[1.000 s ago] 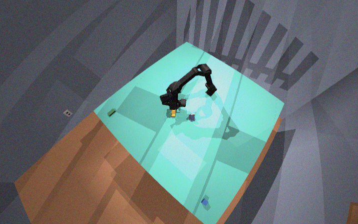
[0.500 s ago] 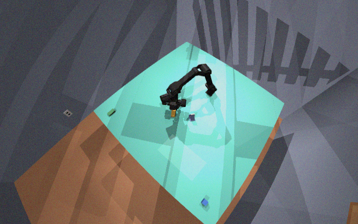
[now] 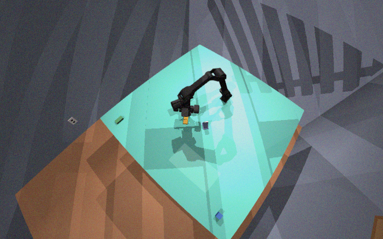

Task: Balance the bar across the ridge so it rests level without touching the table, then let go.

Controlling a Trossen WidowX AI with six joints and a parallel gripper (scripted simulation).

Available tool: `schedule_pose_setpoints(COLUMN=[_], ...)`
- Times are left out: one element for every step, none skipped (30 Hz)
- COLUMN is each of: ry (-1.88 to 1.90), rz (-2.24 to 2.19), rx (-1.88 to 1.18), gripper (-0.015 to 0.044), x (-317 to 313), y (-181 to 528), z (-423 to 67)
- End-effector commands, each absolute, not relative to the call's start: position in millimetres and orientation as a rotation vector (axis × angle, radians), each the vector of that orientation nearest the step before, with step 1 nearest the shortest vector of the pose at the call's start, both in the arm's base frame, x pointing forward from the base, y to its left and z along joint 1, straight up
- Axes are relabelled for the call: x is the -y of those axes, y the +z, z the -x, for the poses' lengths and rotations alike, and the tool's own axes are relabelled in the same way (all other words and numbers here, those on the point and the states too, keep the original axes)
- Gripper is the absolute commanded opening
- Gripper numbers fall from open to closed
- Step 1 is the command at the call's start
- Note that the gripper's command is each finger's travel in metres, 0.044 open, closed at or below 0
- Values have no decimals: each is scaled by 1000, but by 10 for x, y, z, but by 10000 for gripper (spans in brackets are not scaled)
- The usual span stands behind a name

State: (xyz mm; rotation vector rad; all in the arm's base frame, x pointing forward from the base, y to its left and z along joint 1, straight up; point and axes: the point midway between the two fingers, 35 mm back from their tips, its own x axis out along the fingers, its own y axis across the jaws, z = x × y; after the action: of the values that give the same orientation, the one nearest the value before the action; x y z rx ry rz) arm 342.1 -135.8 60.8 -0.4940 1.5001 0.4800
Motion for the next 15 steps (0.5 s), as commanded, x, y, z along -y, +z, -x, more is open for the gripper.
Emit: schedule_pose_setpoints(ry=[471,471,471,471,471,471,471,471,471,471,471,471,471,471,471], rz=[503,503,503,503,503,503,503,503,504,504,504,504,504,504,504], rx=[-1487,-1487,-1487,-1487,-1487,-1487,-1487,-1487,-1487,-1487,-1487,-1487,-1487,-1487,-1487], gripper=[0,0,0,0,0,0,0,0,0,0,0,0,0,0,0], x=[1377,1378,1379,1380,1380,1381,1381,1382,1382,1382,1383,1383,1383,1382,1382], y=[758,783,809,835,860,886,912,938,964,990,1016,1042,1068,1094,1120], z=[-3466,-3468,-3470,-3472,-3474,-3475,-3476,-3477,-3477,-3478,-3478,-3478,-3477,-3477,-3476])
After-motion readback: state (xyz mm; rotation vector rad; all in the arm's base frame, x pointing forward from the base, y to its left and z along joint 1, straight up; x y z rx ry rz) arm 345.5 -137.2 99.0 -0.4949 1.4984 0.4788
